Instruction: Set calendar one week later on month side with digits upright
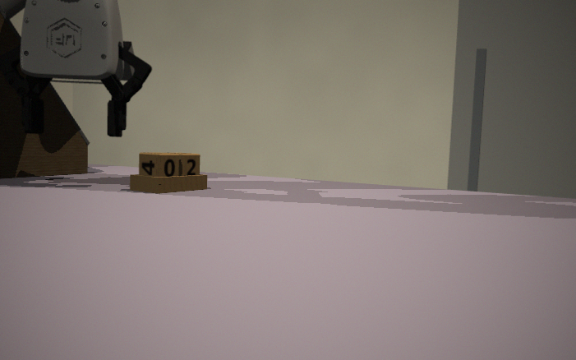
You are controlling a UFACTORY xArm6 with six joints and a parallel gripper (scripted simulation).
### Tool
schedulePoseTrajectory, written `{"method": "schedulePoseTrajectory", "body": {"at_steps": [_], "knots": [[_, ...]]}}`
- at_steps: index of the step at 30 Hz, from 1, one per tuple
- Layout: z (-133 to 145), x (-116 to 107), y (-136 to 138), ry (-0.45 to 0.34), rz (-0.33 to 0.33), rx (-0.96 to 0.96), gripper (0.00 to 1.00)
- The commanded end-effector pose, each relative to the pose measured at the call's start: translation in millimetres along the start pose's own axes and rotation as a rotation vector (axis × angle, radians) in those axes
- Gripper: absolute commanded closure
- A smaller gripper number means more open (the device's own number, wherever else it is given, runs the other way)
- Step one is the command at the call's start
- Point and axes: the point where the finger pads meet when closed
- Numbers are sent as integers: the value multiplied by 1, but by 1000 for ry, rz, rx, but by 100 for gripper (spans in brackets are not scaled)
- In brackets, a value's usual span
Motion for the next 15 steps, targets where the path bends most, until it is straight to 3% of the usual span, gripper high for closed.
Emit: {"method": "schedulePoseTrajectory", "body": {"at_steps": [1,10,15], "knots": [[-4,-1,19,-2,0,18,0],[-6,-1,25,-2,0,73,0],[-12,-1,46,-2,0,93,0]]}}
Point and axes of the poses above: the point where the finger pads meet when closed, its own x axis out along the fingers, its own y axis across the jaws, z = x × y, and after that the axes turned 7 degrees about -x, right-handed
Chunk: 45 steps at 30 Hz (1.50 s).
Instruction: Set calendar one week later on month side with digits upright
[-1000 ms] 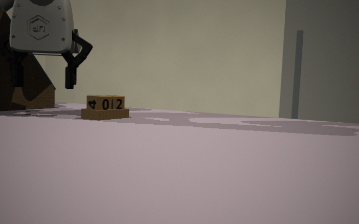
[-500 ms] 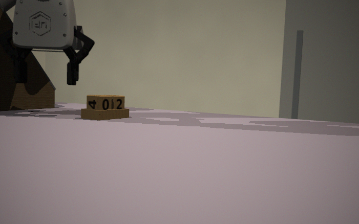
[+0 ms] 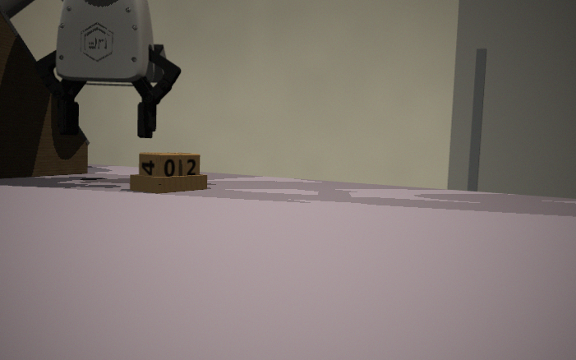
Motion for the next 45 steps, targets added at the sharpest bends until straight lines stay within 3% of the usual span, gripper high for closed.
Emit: {"method": "schedulePoseTrajectory", "body": {"at_steps": [1,9,12,20,24,33,37,45], "knots": [[-3,-1,13,-2,0,7,0],[-5,-1,18,-2,0,81,0],[-12,-1,35,-2,0,81,0],[-14,-1,42,-2,0,156,0],[-21,-1,61,-2,0,156,0],[-23,-1,66,-2,0,231,0],[-30,-1,85,-2,0,231,0],[-31,-1,88,-2,0,285,0]]}}
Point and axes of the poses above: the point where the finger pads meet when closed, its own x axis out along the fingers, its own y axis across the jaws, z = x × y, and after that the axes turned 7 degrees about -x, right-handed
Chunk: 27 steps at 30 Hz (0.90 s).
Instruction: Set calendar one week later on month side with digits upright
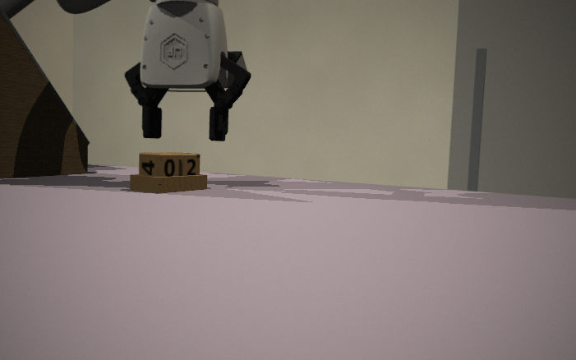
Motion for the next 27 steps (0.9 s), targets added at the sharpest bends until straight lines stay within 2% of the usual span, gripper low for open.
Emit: {"method": "schedulePoseTrajectory", "body": {"at_steps": [1,4,12,18,27], "knots": [[-2,-1,4,-1,2,55,0],[-13,-1,20,-1,2,55,0],[-17,-1,26,-1,2,130,0],[-29,-1,43,-1,2,130,0],[-29,7,43,-1,2,130,0]]}}
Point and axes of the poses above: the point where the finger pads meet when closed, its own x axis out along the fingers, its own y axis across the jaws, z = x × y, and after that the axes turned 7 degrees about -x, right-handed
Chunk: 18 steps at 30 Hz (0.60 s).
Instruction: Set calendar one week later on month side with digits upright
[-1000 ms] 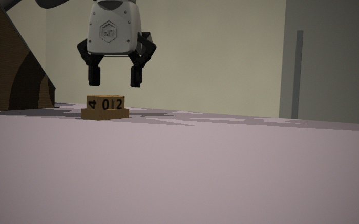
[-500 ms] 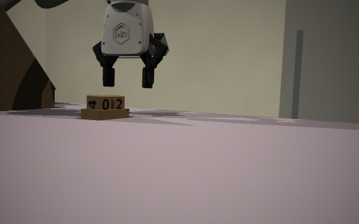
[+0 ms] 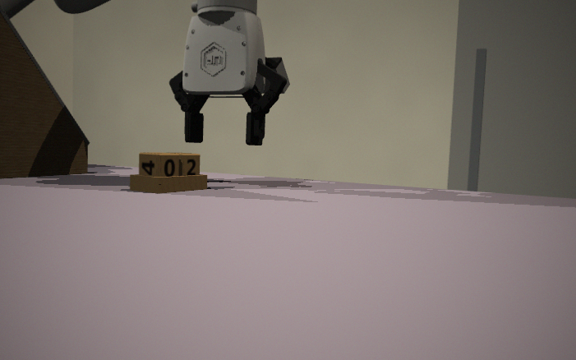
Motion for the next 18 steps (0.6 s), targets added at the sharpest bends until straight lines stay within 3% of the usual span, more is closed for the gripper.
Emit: {"method": "schedulePoseTrajectory", "body": {"at_steps": [1,18], "knots": [[0,6,1,0,2,-1,0],[0,35,1,0,2,-1,0]]}}
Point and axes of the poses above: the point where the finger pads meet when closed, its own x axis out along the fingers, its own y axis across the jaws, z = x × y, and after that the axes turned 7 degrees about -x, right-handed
